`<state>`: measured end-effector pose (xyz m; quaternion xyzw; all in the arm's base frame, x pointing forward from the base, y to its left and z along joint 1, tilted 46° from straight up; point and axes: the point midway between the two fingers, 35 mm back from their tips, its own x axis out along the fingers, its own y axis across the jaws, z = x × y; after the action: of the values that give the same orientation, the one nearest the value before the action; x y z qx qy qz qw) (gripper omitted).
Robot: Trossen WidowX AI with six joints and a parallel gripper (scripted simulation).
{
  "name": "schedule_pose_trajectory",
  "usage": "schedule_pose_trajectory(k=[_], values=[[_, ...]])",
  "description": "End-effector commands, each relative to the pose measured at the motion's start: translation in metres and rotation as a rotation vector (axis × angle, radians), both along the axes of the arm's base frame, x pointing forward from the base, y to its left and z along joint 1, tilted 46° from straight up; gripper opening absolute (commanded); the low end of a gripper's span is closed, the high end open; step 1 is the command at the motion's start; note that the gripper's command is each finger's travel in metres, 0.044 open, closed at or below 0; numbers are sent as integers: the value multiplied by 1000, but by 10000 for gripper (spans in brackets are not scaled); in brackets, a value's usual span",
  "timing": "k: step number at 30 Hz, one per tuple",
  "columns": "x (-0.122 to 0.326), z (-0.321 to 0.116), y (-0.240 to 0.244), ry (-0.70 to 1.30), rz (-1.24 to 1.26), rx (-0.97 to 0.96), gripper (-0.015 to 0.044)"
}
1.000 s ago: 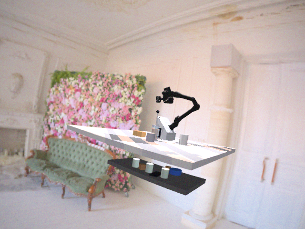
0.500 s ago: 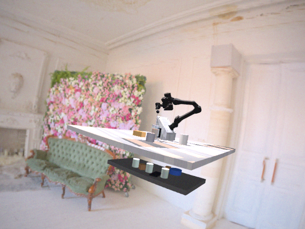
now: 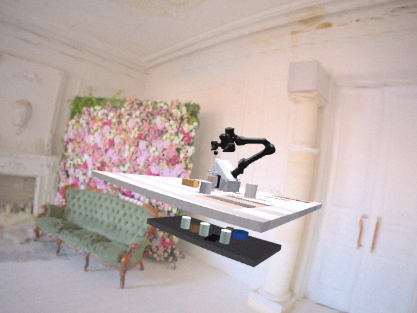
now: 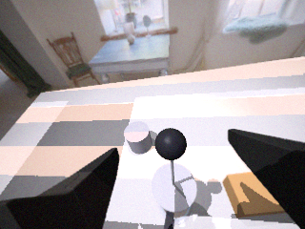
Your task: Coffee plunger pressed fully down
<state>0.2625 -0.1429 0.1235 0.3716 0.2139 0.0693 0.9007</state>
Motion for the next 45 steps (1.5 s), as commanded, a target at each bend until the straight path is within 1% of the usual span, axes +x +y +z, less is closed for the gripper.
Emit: schedule_pose_trajectory(k=[1,11,23,34,45], values=[[5,-7,4,10,-1,12,440],[17,-10,9,3,-4,15,440],[17,-10,9,3,-4,15,125],[18,-10,10,4,-4,15,120],[23,-24,17,9,-2,12,120]])
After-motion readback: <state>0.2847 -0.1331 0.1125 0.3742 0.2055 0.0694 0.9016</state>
